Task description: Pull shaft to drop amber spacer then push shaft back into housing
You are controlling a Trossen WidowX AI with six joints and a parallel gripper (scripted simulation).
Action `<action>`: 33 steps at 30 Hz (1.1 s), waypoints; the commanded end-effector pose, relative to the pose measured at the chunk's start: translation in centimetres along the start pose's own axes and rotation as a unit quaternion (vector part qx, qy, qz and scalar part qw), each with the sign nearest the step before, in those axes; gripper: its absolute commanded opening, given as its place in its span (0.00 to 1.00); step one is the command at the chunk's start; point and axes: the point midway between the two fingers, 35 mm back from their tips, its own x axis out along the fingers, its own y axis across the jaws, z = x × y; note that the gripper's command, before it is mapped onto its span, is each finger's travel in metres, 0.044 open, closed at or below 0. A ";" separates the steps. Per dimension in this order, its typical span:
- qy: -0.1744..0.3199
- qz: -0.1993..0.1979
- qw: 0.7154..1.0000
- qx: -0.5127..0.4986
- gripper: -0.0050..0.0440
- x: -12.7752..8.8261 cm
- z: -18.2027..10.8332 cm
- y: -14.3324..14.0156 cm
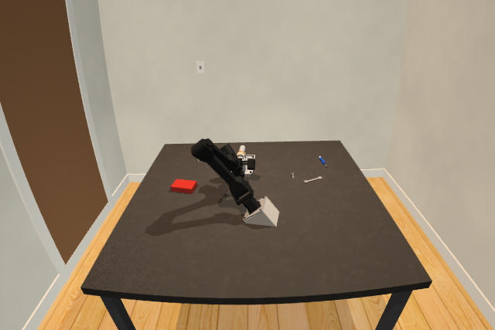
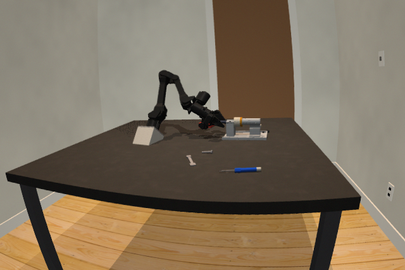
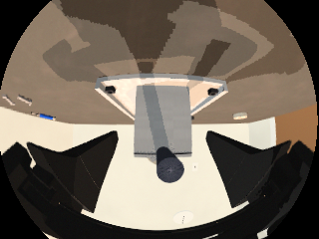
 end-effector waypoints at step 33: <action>0.003 0.001 1.000 0.001 0.10 -0.1 0.0 0.0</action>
